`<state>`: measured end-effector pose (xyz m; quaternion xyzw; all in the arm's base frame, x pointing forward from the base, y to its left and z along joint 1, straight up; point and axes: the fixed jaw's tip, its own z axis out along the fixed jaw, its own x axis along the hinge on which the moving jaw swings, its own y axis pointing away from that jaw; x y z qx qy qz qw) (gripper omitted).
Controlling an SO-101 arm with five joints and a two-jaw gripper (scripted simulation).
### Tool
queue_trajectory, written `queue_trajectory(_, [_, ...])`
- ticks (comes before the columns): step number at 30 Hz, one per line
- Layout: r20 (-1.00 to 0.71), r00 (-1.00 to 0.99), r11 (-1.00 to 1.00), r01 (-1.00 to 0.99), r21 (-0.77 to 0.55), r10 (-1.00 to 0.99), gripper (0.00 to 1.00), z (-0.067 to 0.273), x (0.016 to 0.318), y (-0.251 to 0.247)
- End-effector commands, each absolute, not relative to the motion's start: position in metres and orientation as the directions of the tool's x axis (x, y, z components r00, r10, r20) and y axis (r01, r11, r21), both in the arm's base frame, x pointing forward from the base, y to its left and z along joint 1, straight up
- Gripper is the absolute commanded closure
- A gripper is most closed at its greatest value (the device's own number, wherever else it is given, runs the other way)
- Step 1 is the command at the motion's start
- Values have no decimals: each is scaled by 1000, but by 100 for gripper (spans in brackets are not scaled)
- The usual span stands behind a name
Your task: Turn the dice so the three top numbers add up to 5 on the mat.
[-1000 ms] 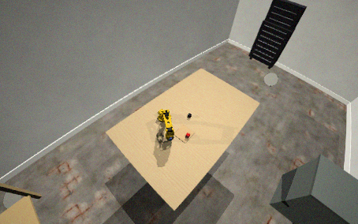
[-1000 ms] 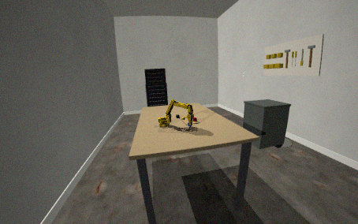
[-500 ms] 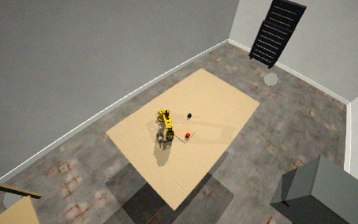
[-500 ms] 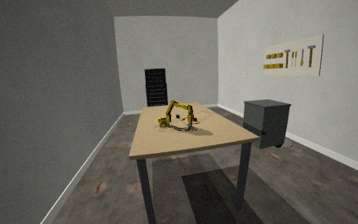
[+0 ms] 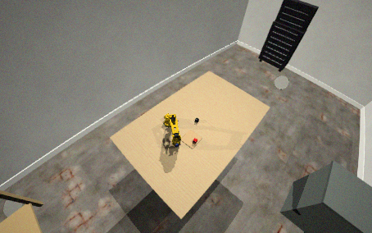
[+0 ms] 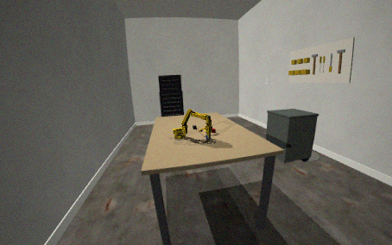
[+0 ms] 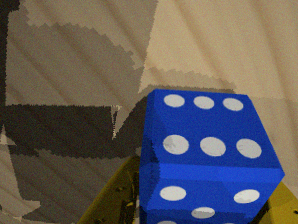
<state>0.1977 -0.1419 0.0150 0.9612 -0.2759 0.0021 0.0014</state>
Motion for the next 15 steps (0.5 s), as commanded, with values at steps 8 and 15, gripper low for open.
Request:
queue_trajectory(8, [38,846,-846,-532,1,-532,83,21,200,-146])
queue_trajectory(15, [38,846,-846,-532,1,-532,80,21,200,-146])
